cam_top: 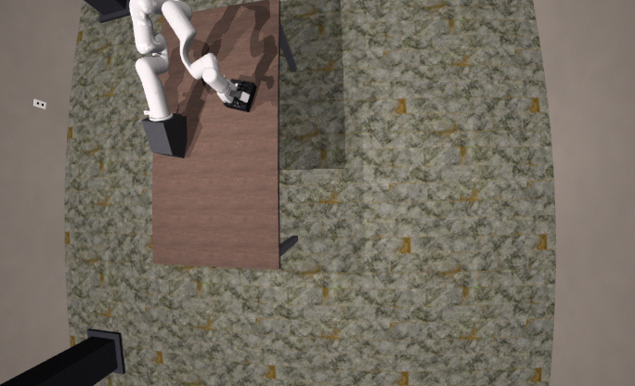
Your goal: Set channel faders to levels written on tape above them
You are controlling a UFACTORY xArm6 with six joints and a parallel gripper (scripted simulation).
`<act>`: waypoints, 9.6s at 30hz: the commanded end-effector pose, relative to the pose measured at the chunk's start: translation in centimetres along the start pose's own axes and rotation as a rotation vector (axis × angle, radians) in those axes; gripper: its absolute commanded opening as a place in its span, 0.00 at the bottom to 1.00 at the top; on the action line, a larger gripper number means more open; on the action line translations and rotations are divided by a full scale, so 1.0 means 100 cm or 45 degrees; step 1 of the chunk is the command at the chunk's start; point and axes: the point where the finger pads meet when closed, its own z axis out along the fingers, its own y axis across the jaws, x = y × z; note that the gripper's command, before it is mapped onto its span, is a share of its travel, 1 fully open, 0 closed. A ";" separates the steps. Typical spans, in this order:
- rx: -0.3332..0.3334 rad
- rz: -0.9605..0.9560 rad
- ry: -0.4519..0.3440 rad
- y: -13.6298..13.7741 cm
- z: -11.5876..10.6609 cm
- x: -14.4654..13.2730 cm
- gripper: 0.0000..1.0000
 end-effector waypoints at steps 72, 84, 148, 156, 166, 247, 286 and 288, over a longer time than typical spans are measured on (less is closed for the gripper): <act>0.001 -0.001 0.002 -0.020 -0.037 -0.018 0.00; 0.001 -0.001 0.002 -0.020 -0.037 -0.018 0.00; 0.000 -0.001 0.003 -0.022 -0.014 -0.018 0.00; 0.000 -0.001 0.003 -0.022 -0.013 -0.018 0.00; 0.000 -0.001 0.003 -0.022 -0.013 -0.018 0.00; 0.000 -0.001 0.003 -0.022 -0.013 -0.017 0.00; 0.000 -0.001 0.003 -0.022 -0.001 -0.017 0.00; 0.000 -0.001 0.003 -0.022 -0.001 -0.017 0.00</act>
